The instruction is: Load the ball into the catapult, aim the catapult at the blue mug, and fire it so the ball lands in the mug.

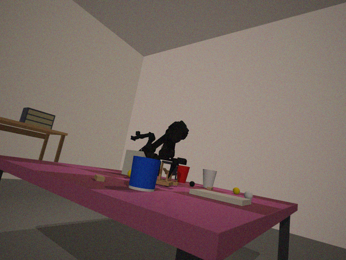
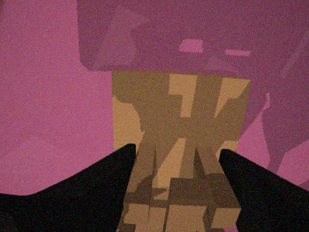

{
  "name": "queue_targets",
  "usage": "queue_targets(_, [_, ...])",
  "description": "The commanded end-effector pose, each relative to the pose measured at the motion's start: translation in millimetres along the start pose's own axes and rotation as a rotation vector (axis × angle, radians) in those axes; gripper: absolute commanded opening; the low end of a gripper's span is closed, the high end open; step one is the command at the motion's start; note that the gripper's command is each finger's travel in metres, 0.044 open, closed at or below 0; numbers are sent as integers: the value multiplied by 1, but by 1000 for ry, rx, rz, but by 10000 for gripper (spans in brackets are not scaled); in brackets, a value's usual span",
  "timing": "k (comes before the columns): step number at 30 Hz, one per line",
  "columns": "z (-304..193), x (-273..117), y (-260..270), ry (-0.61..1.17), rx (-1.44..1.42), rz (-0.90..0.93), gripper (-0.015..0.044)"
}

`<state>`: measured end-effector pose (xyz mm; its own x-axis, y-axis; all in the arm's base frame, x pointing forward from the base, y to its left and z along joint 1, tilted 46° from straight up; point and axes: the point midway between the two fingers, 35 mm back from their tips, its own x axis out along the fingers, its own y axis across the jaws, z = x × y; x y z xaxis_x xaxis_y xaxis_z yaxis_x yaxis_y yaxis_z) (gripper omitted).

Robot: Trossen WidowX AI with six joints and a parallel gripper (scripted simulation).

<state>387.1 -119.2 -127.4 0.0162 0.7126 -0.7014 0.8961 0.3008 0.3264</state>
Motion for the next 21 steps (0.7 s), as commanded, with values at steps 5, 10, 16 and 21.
queue_targets(5, [3, -45, -1, -21, -3, 11, 0])
queue_targets(10, [4, -40, -1, -20, 0, 13, 0])
queue_targets(16, [4, -30, 0, -20, 2, 14, 0])
queue_targets(21, [5, -22, 0, -19, 3, 14, 0])
